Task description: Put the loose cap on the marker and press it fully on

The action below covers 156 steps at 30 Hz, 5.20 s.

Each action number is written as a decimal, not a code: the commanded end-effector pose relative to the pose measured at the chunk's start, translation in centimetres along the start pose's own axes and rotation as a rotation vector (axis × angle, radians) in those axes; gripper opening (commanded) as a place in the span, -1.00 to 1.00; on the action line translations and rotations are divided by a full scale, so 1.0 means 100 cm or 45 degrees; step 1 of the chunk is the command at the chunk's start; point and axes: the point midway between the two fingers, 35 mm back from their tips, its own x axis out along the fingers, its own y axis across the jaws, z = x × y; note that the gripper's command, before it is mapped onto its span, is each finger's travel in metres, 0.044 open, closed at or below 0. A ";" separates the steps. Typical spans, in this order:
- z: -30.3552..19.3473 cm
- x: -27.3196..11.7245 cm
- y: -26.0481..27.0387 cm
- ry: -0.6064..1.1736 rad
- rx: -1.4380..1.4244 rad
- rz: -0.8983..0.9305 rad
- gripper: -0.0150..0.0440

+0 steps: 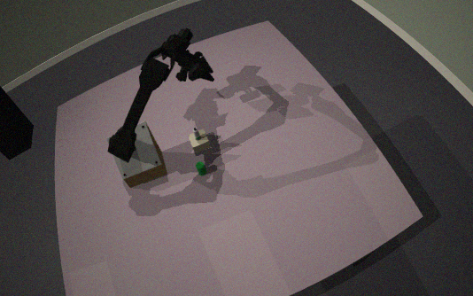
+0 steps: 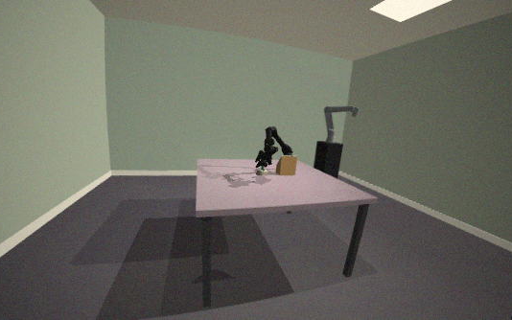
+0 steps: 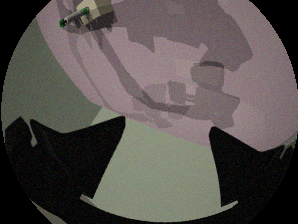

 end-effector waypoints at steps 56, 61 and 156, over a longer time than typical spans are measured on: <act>0.134 0.041 0.309 -0.762 3.370 1.129 0.33; 0.156 0.065 0.302 -0.758 3.370 1.128 0.33; 0.156 0.068 0.294 -0.768 3.371 1.125 -0.49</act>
